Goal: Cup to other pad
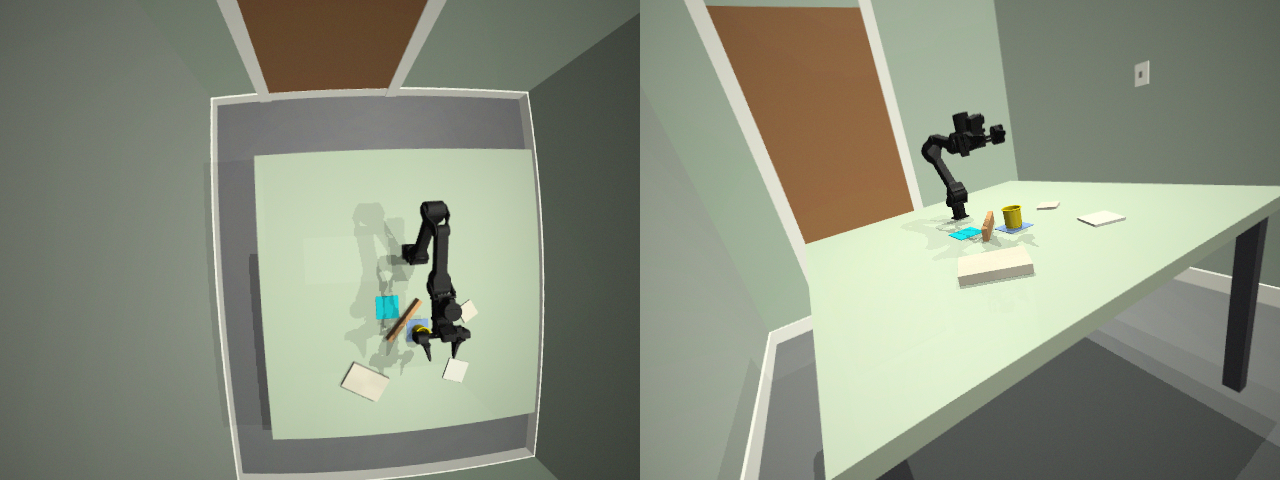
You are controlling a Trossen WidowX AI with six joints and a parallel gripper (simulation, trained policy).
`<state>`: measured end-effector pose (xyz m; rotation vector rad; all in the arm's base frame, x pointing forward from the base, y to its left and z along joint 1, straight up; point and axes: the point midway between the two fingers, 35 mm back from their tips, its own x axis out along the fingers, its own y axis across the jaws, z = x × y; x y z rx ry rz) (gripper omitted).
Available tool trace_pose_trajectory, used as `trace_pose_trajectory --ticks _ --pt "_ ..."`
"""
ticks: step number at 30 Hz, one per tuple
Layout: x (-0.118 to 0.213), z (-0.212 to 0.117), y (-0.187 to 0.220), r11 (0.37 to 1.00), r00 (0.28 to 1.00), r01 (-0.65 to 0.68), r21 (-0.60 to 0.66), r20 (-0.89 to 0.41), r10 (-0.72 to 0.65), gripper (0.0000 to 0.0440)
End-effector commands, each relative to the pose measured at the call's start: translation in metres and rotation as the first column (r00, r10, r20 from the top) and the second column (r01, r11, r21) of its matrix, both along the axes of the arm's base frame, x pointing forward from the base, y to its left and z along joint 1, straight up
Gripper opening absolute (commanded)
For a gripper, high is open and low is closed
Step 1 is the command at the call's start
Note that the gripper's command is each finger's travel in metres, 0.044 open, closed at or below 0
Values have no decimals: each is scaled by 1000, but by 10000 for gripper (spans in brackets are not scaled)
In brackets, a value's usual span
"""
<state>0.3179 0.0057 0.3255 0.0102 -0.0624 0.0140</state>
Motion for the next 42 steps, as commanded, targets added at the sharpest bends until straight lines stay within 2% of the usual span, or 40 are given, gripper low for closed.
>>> trace_pose_trajectory --ticks 1,11,13,17,25,42 --pt "0 1 0 1000 1000 1 1 0 -1 374" --pt "4 7 -4 999 998 22 26 -51 -20 112" --pt "5 7 -4 999 997 26 37 -71 -23 74" --pt "9 8 -4 997 994 27 66 -109 -20 78" --pt "17 12 0 990 983 30 141 -181 -4 128" --pt "35 12 8 946 934 84 312 -355 34 141"
